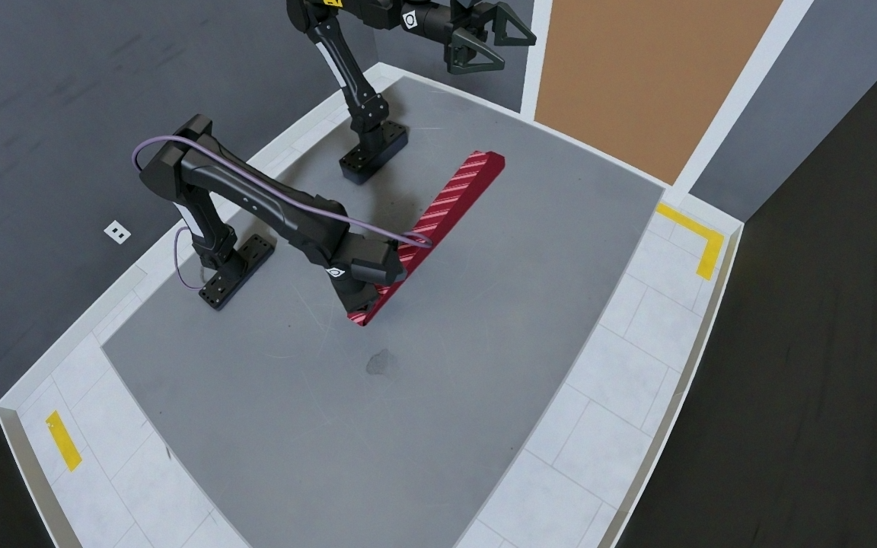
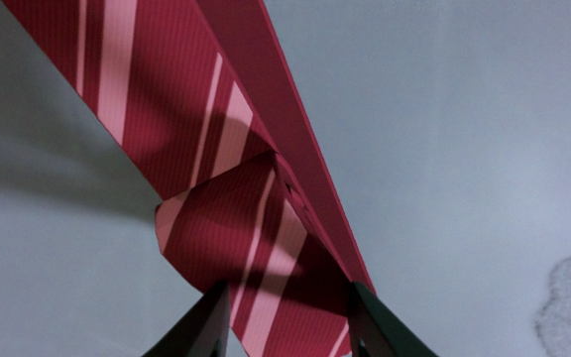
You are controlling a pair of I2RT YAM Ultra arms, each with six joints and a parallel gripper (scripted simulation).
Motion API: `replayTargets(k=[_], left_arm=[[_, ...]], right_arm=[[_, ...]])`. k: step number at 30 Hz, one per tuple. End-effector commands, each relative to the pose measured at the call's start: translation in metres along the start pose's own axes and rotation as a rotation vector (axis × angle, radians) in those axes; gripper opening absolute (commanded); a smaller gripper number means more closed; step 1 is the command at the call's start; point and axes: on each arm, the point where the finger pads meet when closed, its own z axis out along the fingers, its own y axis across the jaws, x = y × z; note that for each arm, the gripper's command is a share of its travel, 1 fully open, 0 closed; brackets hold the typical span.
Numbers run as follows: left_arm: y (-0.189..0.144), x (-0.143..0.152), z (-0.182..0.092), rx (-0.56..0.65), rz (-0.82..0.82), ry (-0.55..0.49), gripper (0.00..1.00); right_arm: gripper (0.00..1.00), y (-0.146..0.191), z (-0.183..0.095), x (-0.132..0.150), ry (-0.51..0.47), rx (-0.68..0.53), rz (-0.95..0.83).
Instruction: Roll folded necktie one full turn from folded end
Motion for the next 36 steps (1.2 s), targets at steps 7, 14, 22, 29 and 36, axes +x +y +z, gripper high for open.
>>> replayTargets(k=[7,14,22,29,36], left_arm=[[-0.0011,-0.0208,-0.002,0.011,-0.012,-0.048,1.0],[-0.0011,-0.0208,-0.002,0.011,-0.012,-0.048,1.0],[-0.0011,-0.0208,-0.002,0.011,-0.012,-0.048,1.0],[-0.0011,-0.0208,-0.002,0.011,-0.012,-0.048,1.0],[-0.0011,-0.0208,-0.002,0.011,-0.012,-0.048,1.0]], right_arm=[[0.38,-0.0001,0.0025,-0.0006,-0.008,-0.003,0.018],[0.38,-0.0001,0.0025,-0.0006,-0.008,-0.003,0.025],[0.38,-0.0001,0.0025,-0.0006,-0.008,-0.003,0.031],[0.38,-0.0001,0.0025,-0.0006,-0.008,-0.003,0.039],[0.38,-0.0001,0.0025,-0.0006,-0.008,-0.003,0.044]])
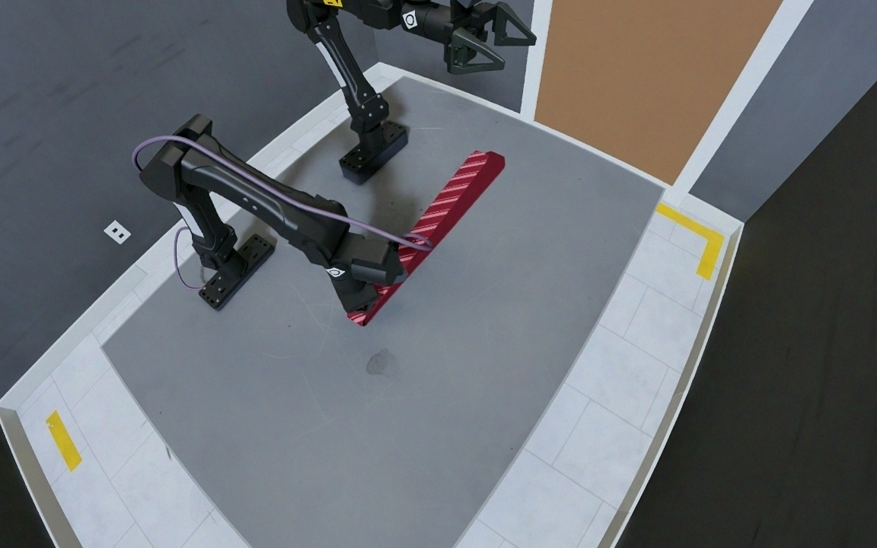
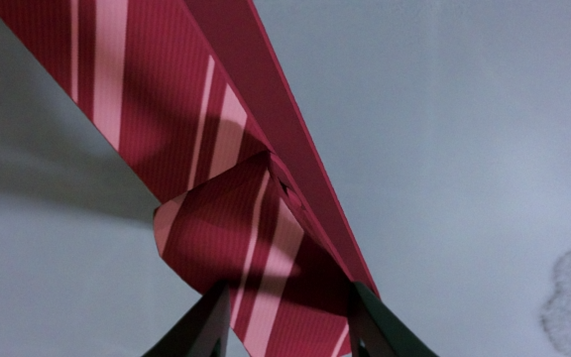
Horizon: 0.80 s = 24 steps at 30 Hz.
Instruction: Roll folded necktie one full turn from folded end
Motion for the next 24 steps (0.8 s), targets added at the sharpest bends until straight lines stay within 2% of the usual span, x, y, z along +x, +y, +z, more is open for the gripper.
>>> replayTargets(k=[1,24], left_arm=[[-0.0011,-0.0208,-0.002,0.011,-0.012,-0.048,1.0],[-0.0011,-0.0208,-0.002,0.011,-0.012,-0.048,1.0]], right_arm=[[0.38,-0.0001,0.0025,-0.0006,-0.007,-0.003,0.012],[0.38,-0.0001,0.0025,-0.0006,-0.007,-0.003,0.034]])
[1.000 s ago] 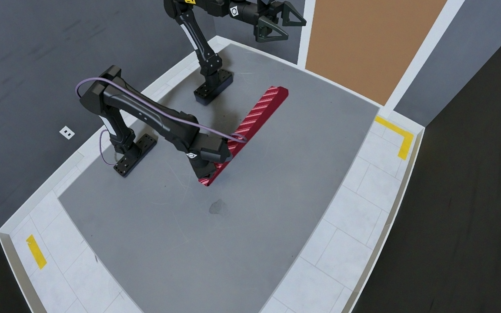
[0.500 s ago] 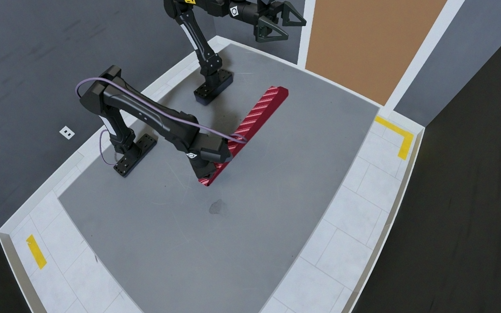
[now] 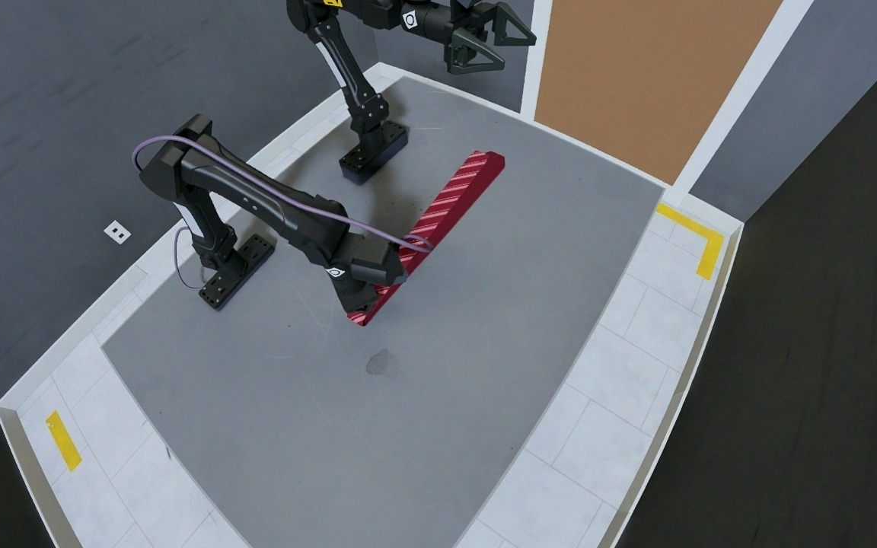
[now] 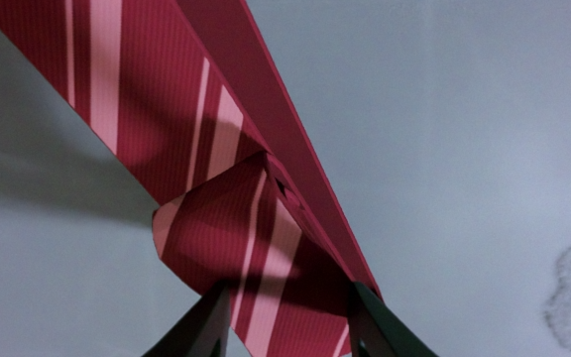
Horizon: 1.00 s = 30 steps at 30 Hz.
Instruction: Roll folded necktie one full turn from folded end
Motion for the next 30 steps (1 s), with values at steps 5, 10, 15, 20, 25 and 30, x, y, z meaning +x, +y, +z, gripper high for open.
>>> replayTargets(k=[5,10,15,20,25,30], left_arm=[[-0.0011,-0.0208,-0.002,0.011,-0.012,-0.048,1.0],[-0.0011,-0.0208,-0.002,0.011,-0.012,-0.048,1.0],[-0.0011,-0.0208,-0.002,0.011,-0.012,-0.048,1.0],[-0.0011,-0.0208,-0.002,0.011,-0.012,-0.048,1.0],[-0.0011,-0.0208,-0.002,0.011,-0.012,-0.048,1.0],[-0.0011,-0.0208,-0.002,0.011,-0.012,-0.048,1.0]], right_arm=[[0.38,0.0,0.0025,-0.0006,-0.007,-0.004,0.017],[0.38,0.0,0.0025,-0.0006,-0.007,-0.004,0.02],[0.38,0.0,0.0025,-0.0006,-0.007,-0.004,0.026],[0.38,0.0,0.0025,-0.0006,-0.007,-0.004,0.031],[0.38,0.0,0.0025,-0.0006,-0.007,-0.004,0.036],[0.38,0.0,0.0025,-0.0006,-0.007,-0.004,0.04]])
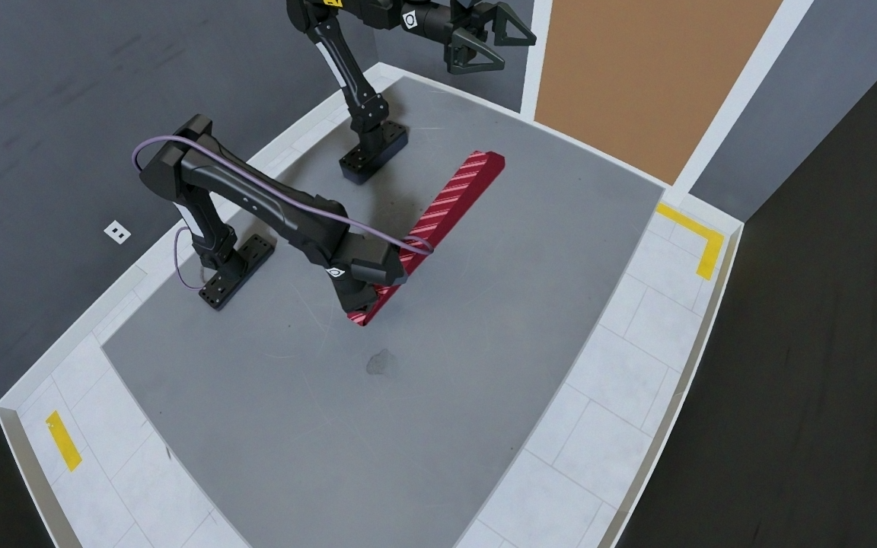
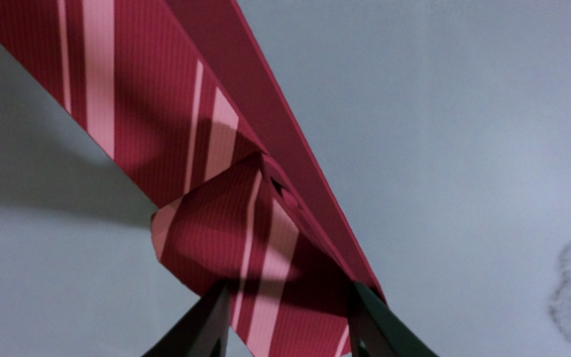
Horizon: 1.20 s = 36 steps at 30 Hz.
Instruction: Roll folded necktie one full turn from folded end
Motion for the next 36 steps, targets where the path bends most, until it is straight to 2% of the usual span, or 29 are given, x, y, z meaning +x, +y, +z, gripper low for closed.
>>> replayTargets(k=[1,36], left_arm=[[-0.0011,-0.0208,-0.002,0.011,-0.012,-0.048,1.0],[-0.0011,-0.0208,-0.002,0.011,-0.012,-0.048,1.0]], right_arm=[[0.38,0.0,0.0025,-0.0006,-0.007,-0.004,0.013],[0.38,0.0,0.0025,-0.0006,-0.007,-0.004,0.045]])
